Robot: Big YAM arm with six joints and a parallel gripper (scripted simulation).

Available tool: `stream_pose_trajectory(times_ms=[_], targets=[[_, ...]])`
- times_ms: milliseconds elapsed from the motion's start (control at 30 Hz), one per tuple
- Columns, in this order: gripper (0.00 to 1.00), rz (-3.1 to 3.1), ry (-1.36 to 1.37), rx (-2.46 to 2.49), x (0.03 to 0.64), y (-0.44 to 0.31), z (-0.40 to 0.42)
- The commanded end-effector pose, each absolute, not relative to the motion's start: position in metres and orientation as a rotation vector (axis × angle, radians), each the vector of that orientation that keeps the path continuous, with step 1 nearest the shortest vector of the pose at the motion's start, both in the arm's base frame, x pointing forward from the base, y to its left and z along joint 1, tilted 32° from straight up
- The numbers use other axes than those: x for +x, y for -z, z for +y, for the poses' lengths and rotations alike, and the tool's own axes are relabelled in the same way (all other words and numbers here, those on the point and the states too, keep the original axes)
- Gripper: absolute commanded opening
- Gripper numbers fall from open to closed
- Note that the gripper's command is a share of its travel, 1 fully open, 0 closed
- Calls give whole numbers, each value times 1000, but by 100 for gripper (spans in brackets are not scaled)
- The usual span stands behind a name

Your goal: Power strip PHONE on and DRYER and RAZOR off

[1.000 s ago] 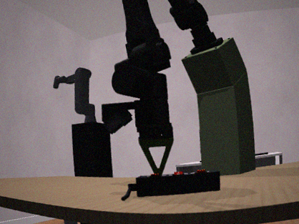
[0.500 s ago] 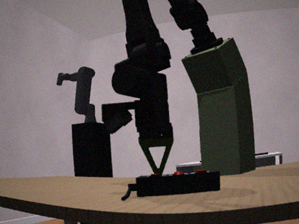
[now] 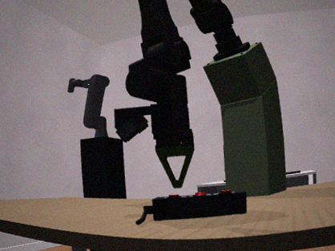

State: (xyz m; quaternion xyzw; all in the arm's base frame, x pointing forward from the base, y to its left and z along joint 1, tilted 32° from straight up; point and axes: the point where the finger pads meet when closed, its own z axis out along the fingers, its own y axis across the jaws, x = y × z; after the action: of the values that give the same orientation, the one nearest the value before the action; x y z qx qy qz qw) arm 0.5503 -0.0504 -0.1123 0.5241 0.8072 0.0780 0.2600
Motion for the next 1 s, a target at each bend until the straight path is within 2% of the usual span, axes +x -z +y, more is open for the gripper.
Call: stream_pose_trajectory(times_ms=[0, 967], targets=[[0, 2169, -231, 1409, 552, 89, -41], [0, 2175, -226, 1413, 541, 87, -32]])
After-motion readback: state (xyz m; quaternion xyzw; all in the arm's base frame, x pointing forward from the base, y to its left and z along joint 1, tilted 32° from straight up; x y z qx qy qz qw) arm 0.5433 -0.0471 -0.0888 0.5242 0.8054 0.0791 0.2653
